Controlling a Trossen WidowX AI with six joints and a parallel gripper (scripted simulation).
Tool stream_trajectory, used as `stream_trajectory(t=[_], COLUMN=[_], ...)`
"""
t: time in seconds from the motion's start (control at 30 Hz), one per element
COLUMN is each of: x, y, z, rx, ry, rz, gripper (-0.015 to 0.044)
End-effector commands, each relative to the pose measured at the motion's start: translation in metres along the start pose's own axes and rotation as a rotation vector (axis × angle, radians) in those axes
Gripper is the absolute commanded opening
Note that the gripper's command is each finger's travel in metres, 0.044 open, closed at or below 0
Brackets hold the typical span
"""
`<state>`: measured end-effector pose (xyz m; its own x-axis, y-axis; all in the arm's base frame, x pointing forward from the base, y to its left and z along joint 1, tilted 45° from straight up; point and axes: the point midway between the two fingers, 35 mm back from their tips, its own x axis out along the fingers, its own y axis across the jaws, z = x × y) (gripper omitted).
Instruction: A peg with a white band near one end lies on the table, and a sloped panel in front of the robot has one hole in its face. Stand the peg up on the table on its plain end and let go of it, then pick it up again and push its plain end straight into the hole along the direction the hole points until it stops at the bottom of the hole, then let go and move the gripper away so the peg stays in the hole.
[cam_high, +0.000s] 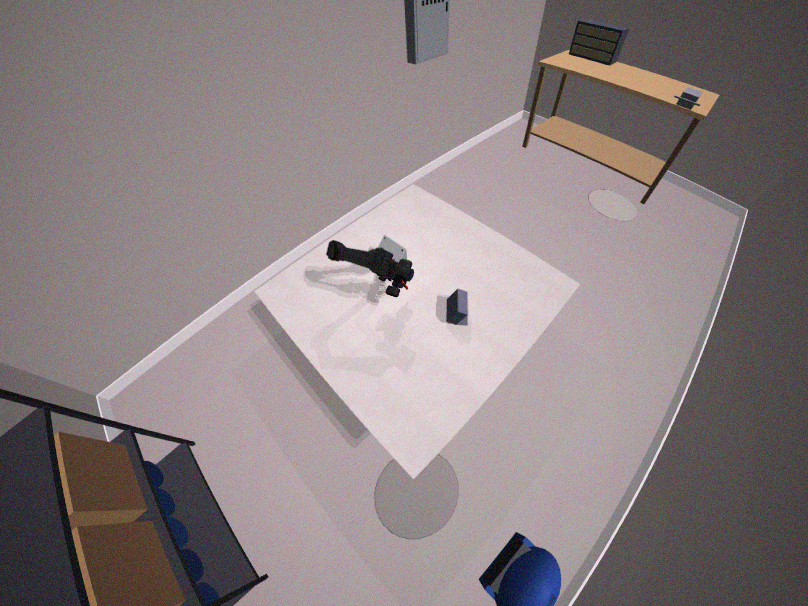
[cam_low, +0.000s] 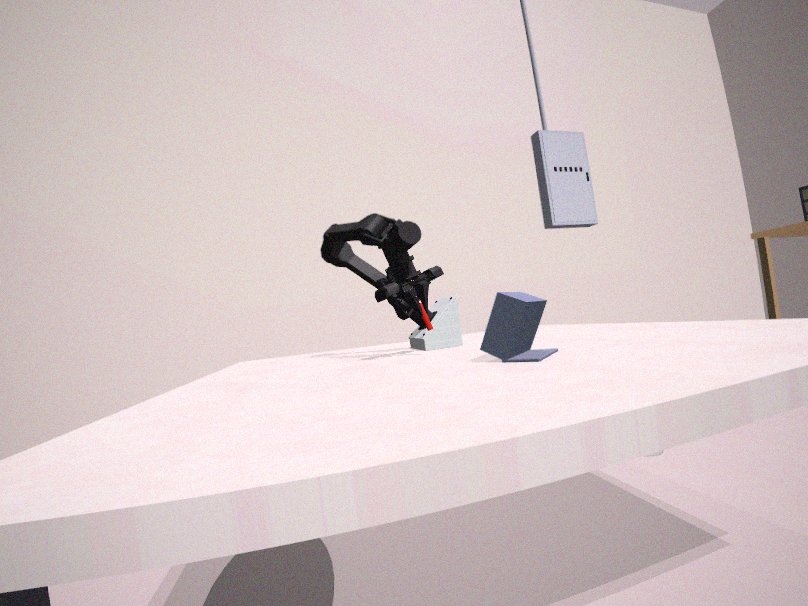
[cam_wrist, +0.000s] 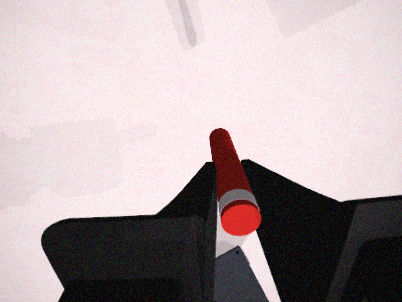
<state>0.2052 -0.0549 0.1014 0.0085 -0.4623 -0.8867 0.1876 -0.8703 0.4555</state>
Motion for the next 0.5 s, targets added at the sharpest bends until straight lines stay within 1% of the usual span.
stream_trajectory(t=[0.0, 0.47], x=[0.004, 0.011], y=[-0.003, -0.006], z=[-0.005, -0.025], rx=[0.016, 0.084], ry=[0.028, 0.128], rz=[-0.030, -0.113], gripper=[0.0000, 0.0000])
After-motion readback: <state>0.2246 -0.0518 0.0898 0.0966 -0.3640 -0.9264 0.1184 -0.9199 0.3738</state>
